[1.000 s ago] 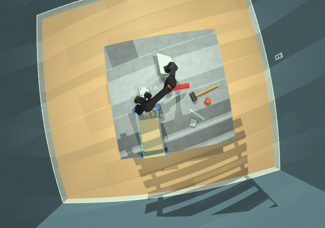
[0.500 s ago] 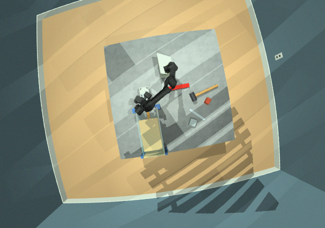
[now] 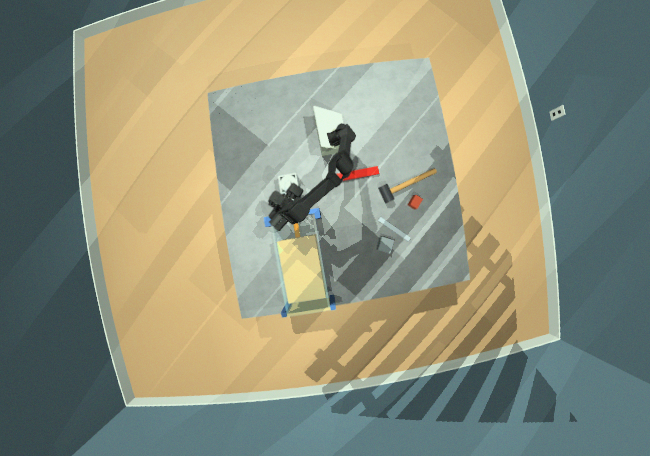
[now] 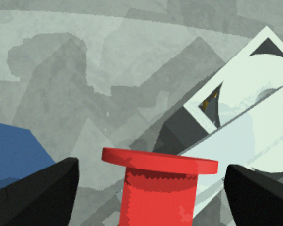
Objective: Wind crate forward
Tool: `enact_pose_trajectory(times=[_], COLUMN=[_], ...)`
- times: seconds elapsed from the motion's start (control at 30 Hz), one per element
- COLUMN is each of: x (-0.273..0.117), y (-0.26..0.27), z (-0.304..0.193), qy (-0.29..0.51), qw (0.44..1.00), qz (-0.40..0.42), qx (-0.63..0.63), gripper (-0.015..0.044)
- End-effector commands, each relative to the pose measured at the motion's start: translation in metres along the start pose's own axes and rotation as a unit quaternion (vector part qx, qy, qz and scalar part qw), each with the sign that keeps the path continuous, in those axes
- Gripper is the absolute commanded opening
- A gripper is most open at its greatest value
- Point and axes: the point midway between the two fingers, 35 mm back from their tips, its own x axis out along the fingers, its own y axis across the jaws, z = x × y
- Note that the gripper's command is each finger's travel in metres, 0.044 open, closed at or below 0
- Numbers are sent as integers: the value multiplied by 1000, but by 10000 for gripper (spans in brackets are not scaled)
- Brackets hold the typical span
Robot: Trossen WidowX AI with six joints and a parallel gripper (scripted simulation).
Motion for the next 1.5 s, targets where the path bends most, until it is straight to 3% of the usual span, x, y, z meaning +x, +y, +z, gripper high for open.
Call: enact_pose_trajectory(times=[0.0,0.1,0.3,0.43,1.47], x=[0,0,0,0,0], y=[0,0,0,0,0], z=[0,0,0,0,0], qy=[0,0,0,0,0], qw=[1000,1000,1000,1000,1000], qz=[0,0,0,0,0], qx=[0,0,0,0,0], gripper=[204,125,85,0,0])
